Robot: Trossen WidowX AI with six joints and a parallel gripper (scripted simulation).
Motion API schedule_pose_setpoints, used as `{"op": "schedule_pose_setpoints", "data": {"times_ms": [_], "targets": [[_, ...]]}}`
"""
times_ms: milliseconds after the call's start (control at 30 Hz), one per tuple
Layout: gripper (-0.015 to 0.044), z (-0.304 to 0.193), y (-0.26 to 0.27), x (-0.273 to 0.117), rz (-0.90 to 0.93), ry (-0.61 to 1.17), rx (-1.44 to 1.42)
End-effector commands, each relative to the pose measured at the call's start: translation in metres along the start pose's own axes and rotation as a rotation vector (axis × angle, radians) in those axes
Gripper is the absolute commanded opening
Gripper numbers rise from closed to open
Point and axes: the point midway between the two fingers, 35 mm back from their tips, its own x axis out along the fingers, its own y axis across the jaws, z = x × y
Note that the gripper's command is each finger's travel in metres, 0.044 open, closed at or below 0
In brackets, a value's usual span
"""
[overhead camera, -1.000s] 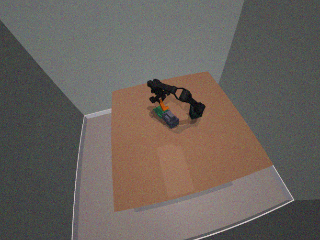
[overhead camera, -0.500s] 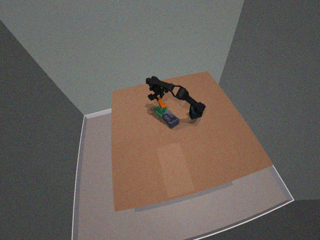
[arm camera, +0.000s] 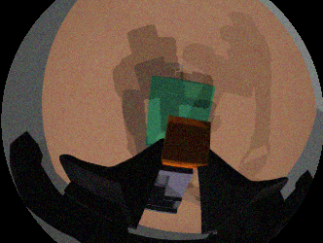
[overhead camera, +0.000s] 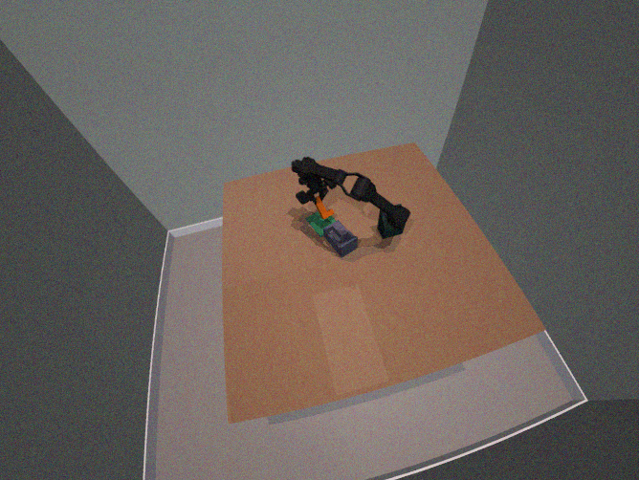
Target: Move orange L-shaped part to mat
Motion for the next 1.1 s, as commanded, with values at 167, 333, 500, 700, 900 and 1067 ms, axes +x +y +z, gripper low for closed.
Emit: {"op": "schedule_pose_setpoints", "data": {"times_ms": [167, 333, 500, 700, 900, 1067], "targets": [[0.0000, 0.000, 0.000, 0.015, 0.005, 0.001, 0.004], [0.0000, 0.000, 0.000, 0.023, 0.005, 0.001, 0.003], [0.0000, 0.000, 0.001, 0.031, 0.005, 0.002, 0.003], [0.0000, 0.000, 0.001, 0.041, 0.005, 0.002, 0.003], [0.0000, 0.000, 0.001, 0.050, 0.006, 0.002, 0.003], [0.0000, -0.001, 0.001, 0.058, 0.006, 0.003, 0.003]]}}
